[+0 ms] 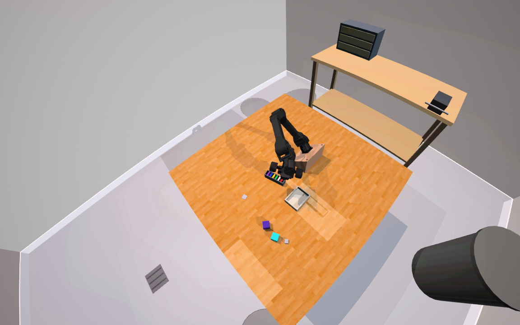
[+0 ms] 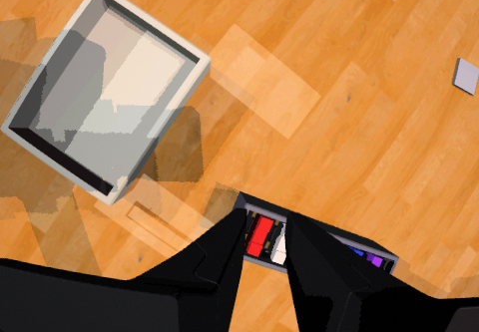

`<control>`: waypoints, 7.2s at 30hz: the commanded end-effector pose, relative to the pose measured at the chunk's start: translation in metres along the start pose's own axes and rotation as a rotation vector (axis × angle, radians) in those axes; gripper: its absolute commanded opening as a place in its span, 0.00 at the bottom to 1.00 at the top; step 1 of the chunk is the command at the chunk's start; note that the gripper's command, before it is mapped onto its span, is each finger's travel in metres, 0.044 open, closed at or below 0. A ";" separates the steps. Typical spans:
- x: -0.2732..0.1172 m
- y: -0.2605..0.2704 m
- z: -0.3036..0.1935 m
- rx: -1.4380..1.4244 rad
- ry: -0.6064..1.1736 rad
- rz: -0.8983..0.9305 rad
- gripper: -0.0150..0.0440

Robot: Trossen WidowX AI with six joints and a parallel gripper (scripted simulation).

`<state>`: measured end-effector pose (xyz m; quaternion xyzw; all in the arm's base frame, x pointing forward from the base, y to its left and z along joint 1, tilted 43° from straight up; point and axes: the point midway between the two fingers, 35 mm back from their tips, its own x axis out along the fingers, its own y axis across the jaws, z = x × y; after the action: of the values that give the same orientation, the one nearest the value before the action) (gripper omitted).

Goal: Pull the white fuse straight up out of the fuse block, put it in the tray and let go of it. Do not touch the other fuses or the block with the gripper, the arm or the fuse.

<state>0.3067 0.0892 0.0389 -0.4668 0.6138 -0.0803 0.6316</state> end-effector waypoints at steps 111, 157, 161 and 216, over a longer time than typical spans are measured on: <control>0.078 -0.032 -0.058 0.330 0.238 0.108 0.25; 0.056 -0.035 -0.053 0.327 0.239 0.106 0.25; 0.054 -0.035 -0.053 0.326 0.239 0.106 0.25; 0.031 0.093 0.054 0.330 0.232 0.115 0.25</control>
<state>0.3183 0.1338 -0.0433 -0.3087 0.6857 -0.1964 0.6292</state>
